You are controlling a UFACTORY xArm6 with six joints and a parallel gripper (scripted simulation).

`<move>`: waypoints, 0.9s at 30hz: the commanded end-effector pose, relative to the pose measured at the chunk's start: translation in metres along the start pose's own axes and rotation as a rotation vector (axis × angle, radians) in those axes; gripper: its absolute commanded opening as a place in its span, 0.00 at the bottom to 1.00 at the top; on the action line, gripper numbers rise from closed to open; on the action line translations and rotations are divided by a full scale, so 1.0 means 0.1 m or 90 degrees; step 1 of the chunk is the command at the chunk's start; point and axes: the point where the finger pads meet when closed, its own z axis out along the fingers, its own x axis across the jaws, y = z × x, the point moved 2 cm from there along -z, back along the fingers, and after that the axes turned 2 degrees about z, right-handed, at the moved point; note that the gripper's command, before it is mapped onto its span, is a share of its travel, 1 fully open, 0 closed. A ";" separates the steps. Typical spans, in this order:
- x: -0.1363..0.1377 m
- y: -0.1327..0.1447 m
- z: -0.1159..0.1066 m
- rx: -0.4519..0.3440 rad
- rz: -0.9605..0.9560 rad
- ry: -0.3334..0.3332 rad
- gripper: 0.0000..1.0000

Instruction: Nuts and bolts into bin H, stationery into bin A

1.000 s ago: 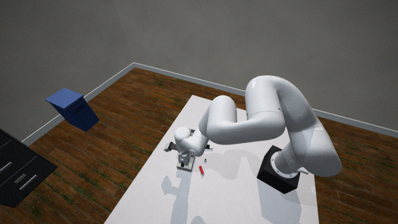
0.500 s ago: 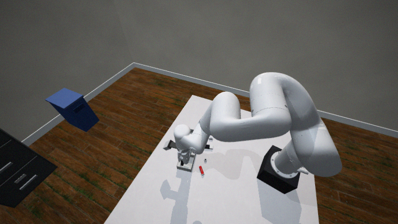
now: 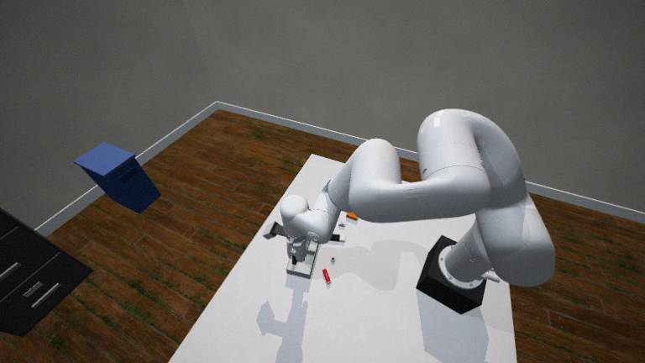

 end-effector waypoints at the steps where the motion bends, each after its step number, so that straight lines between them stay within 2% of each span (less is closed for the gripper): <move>1: 0.00 -0.01 -0.13 0.002 0.000 0.000 0.07; 6: 0.00 -0.01 -0.13 0.002 0.000 0.000 0.07; 15: 0.00 -0.01 -0.88 0.002 0.000 0.000 0.07; 17: 0.00 -0.01 -0.88 0.002 0.000 0.000 0.07; 23: 0.00 -0.01 -1.38 0.002 0.000 0.000 0.07; 27: 0.00 -0.01 -1.38 0.002 0.000 0.000 0.07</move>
